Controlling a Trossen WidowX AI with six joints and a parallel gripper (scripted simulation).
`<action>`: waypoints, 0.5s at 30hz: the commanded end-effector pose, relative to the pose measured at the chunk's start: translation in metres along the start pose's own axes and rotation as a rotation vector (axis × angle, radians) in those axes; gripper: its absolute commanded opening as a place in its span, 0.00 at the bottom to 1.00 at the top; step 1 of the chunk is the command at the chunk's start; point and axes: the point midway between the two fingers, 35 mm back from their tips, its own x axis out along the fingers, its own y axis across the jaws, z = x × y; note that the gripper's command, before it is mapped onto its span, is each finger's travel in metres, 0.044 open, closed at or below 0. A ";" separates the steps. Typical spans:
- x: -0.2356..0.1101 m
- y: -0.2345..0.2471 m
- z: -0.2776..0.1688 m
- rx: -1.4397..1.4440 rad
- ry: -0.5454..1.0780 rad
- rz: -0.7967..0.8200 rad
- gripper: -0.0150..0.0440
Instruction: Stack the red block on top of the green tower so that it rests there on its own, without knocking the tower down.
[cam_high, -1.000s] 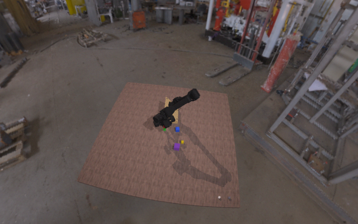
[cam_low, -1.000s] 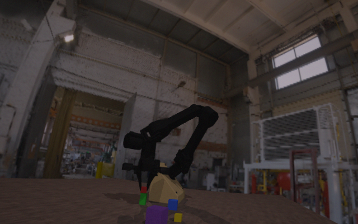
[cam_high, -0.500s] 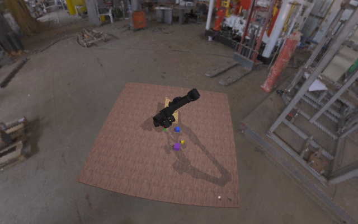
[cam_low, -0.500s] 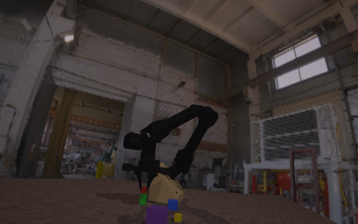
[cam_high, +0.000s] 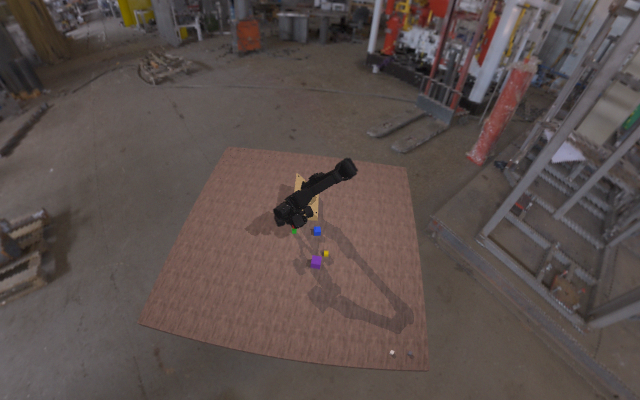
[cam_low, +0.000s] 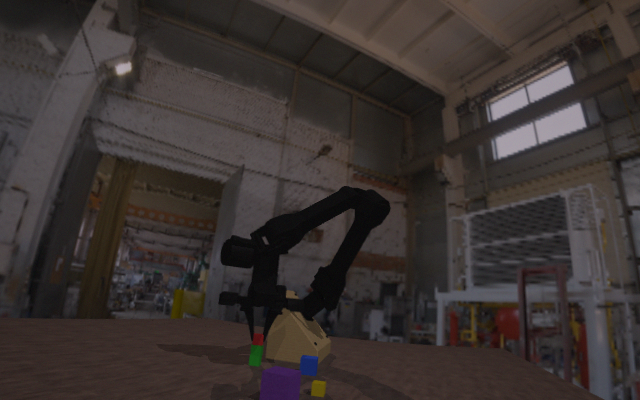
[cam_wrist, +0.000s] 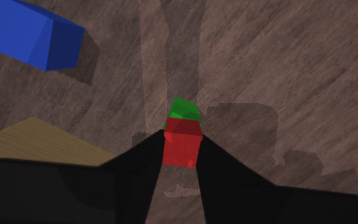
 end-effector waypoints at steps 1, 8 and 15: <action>0.001 0.000 0.000 0.000 0.000 -0.001 0.39; 0.001 0.000 0.000 0.000 0.000 -0.001 0.70; 0.001 0.000 0.000 0.000 0.000 -0.001 1.00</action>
